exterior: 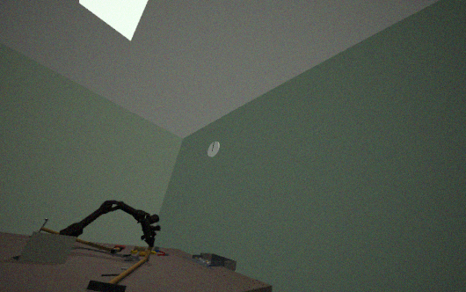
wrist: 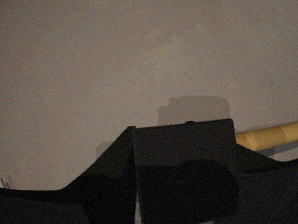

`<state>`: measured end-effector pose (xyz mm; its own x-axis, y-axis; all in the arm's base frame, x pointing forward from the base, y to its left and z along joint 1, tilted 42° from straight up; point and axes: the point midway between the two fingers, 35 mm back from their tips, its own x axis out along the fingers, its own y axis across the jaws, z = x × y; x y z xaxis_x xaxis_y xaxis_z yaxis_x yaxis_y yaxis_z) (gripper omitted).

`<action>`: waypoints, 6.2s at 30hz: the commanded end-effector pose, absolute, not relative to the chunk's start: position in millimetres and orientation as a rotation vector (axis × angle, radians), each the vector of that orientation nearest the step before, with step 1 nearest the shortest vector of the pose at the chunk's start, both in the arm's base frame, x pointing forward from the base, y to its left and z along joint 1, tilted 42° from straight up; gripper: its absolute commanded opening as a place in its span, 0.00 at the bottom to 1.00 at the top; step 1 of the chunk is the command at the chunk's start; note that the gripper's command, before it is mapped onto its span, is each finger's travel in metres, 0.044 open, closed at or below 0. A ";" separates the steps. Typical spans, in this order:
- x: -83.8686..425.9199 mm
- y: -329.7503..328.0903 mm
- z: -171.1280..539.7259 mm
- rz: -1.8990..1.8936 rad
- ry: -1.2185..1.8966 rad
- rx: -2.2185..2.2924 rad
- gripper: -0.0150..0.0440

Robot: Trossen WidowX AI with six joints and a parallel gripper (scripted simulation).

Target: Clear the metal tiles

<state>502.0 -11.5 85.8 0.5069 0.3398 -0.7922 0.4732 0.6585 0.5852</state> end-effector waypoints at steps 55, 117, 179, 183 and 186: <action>419.9 -26.2 87.8 -0.099 1.055 0.886 0.25; 349.1 -21.7 67.8 -0.098 1.072 0.886 0.74; 311.8 -154.3 65.4 0.180 1.249 0.346 0.25; 305.4 -161.3 60.0 0.227 1.266 0.296 0.25; 300.5 -166.3 56.0 0.265 1.278 0.260 0.25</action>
